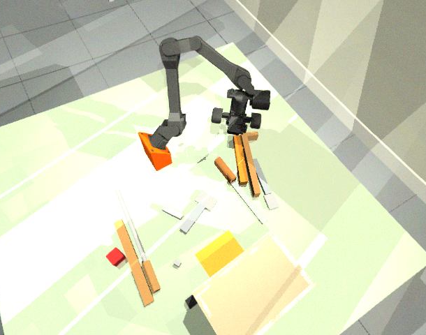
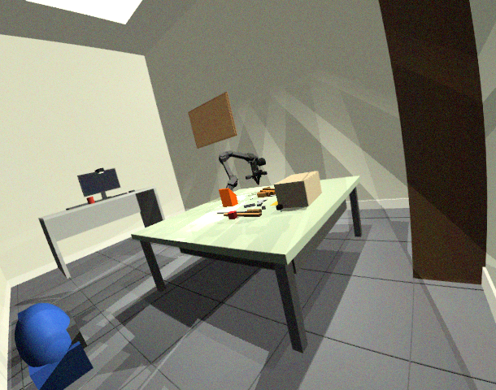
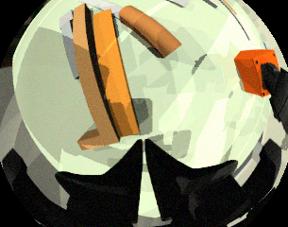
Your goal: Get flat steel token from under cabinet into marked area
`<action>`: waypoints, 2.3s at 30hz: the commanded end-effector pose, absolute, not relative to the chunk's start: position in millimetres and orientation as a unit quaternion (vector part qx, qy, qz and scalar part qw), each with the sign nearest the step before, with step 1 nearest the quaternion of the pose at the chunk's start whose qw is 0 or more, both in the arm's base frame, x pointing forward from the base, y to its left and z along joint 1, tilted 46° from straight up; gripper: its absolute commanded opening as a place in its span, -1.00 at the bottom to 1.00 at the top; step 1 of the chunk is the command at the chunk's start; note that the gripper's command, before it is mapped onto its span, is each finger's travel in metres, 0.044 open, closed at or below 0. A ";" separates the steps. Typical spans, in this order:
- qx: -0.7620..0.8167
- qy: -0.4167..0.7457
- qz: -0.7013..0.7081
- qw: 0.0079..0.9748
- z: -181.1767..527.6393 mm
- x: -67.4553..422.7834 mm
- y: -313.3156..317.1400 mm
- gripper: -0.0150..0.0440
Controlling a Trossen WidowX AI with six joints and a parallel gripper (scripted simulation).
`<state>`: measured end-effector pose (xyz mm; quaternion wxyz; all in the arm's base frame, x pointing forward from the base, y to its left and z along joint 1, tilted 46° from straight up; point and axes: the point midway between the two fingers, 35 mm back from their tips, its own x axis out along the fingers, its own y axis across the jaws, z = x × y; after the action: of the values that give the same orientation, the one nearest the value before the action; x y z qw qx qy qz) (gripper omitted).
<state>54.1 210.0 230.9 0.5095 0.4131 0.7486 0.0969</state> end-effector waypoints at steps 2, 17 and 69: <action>0.390 0.745 0.116 0.529 222.8 64.3 207.8 -0.14; 0.256 0.714 0.252 0.601 179.9 121.7 178.8 0.42; 0.192 0.664 0.363 0.626 109.5 144.0 197.7 0.42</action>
<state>146.0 194.6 115.8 0.6274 0.1921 0.6601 0.3657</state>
